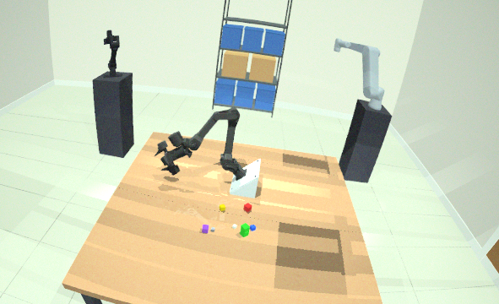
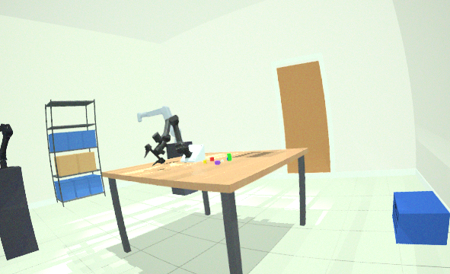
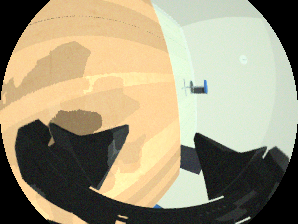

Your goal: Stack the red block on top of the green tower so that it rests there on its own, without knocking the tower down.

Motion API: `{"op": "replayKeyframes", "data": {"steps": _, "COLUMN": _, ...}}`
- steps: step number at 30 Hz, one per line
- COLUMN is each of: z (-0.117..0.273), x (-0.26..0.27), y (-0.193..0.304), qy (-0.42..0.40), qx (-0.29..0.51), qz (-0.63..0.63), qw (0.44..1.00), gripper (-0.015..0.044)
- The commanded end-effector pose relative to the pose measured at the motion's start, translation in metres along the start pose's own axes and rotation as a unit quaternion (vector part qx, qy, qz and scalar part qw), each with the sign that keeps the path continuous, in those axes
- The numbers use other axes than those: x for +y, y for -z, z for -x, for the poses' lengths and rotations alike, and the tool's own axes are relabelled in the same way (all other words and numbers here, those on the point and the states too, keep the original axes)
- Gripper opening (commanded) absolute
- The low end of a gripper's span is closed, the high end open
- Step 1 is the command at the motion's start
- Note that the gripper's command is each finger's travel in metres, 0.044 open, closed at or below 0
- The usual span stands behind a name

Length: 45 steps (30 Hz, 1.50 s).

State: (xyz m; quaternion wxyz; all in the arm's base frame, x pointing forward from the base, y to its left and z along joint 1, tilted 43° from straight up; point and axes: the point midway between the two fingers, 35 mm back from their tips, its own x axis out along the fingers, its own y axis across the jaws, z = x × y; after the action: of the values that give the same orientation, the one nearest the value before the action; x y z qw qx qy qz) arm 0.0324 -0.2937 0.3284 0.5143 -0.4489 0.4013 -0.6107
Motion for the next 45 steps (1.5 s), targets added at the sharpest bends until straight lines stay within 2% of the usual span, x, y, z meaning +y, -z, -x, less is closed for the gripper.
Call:
{"op": "replayKeyframes", "data": {"steps": 1, "z": 0.0, "x": 0.001, "y": -0.001, "qy": -0.001, "qx": -0.002, "qz": -0.002, "qw": 1.0, "gripper": 0.0426}}
{"op": "replayKeyframes", "data": {"steps": 2, "z": 0.0, "x": 0.002, "y": -0.004, "qy": -0.005, "qx": -0.007, "qz": -0.008, "qw": 1.0, "gripper": 0.044}}
{"op": "replayKeyframes", "data": {"steps": 10, "z": 0.004, "x": 0.034, "y": -0.052, "qy": -0.075, "qx": -0.065, "qz": -0.087, "qw": 0.991, "gripper": 0.044}}
{"op": "replayKeyframes", "data": {"steps": 23, "z": 0.045, "x": 0.12, "y": -0.132, "qy": -0.279, "qx": -0.111, "qz": -0.188, "qw": 0.935, "gripper": 0.044}}
{"op": "replayKeyframes", "data": {"steps": 38, "z": 0.14, "x": 0.207, "y": -0.191, "qy": -0.478, "qx": -0.082, "qz": -0.216, "qw": 0.847, "gripper": 0.044}}
{"op": "replayKeyframes", "data": {"steps": 45, "z": 0.193, "x": 0.24, "y": -0.197, "qy": -0.544, "qx": -0.028, "qz": -0.211, "qw": 0.811, "gripper": 0.044}}
